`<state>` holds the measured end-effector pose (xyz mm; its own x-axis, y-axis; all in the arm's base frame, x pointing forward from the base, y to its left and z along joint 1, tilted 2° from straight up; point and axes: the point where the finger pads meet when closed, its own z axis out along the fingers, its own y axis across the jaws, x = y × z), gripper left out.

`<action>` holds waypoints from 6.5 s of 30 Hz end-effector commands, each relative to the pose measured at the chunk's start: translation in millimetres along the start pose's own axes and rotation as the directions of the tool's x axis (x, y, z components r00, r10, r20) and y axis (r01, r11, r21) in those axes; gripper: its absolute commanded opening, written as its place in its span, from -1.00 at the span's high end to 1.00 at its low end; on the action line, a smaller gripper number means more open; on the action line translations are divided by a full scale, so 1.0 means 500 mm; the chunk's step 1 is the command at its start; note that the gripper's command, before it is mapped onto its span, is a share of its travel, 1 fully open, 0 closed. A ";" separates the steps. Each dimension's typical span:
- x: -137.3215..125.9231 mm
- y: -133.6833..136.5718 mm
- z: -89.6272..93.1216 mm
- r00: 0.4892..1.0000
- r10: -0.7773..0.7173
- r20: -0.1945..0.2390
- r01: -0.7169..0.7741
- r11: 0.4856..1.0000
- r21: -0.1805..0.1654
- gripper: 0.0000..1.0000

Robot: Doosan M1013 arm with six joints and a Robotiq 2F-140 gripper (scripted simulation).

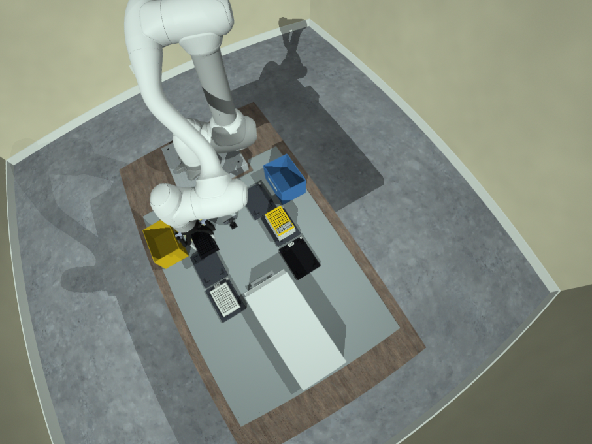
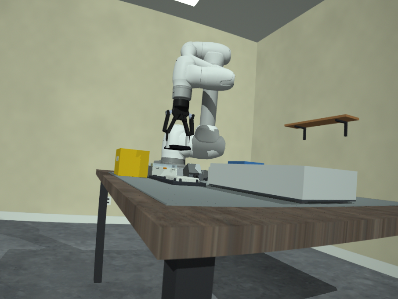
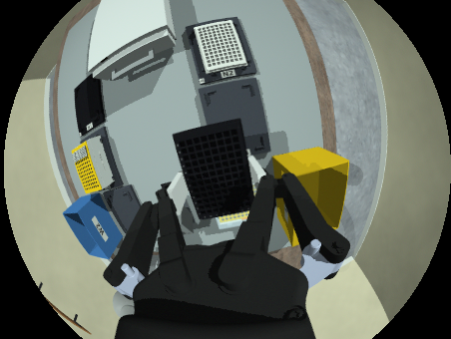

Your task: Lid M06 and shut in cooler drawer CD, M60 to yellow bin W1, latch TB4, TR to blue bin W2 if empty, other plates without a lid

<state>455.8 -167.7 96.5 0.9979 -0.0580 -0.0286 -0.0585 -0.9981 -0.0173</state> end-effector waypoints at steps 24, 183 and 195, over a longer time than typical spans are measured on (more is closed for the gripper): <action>-0.072 0.103 0.000 1.000 0.000 0.000 0.000 1.000 0.000 1.00; -0.280 0.061 -0.042 0.999 -0.037 0.000 0.037 0.999 0.000 1.00; -0.287 -0.018 -0.053 0.999 -0.037 0.000 0.037 0.999 0.000 1.00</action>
<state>314.0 -165.9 124.3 0.9994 -0.0203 -0.0273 -0.0209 -0.9996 -0.0193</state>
